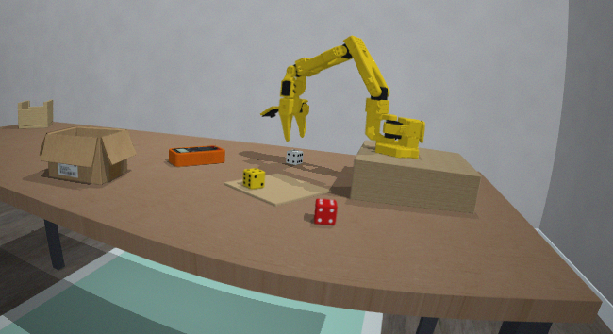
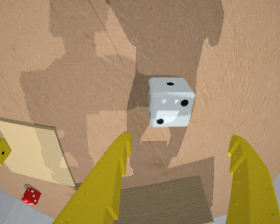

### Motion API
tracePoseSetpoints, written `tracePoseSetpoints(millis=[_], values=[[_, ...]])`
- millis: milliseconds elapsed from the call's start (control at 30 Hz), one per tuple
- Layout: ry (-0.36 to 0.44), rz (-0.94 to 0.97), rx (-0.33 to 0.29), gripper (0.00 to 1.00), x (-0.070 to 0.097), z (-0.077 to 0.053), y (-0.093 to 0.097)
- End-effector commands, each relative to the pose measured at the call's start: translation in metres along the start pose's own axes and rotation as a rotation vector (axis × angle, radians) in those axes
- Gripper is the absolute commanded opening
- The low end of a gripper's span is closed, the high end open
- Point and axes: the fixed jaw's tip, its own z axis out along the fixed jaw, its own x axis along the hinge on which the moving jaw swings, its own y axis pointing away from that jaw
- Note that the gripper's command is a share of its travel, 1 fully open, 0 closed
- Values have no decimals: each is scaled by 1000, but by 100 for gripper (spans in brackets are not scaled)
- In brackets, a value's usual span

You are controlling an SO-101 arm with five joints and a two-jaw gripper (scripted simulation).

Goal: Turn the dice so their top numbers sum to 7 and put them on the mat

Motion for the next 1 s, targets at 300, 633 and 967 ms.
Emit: tracePoseSetpoints(millis=[300, 633, 967], values=[[44, -33, -2, 35, 6, 4, 3], [44, -33, -2, 35, 6, 4, 3], [44, -33, -2, 35, 6, 5, 3]])
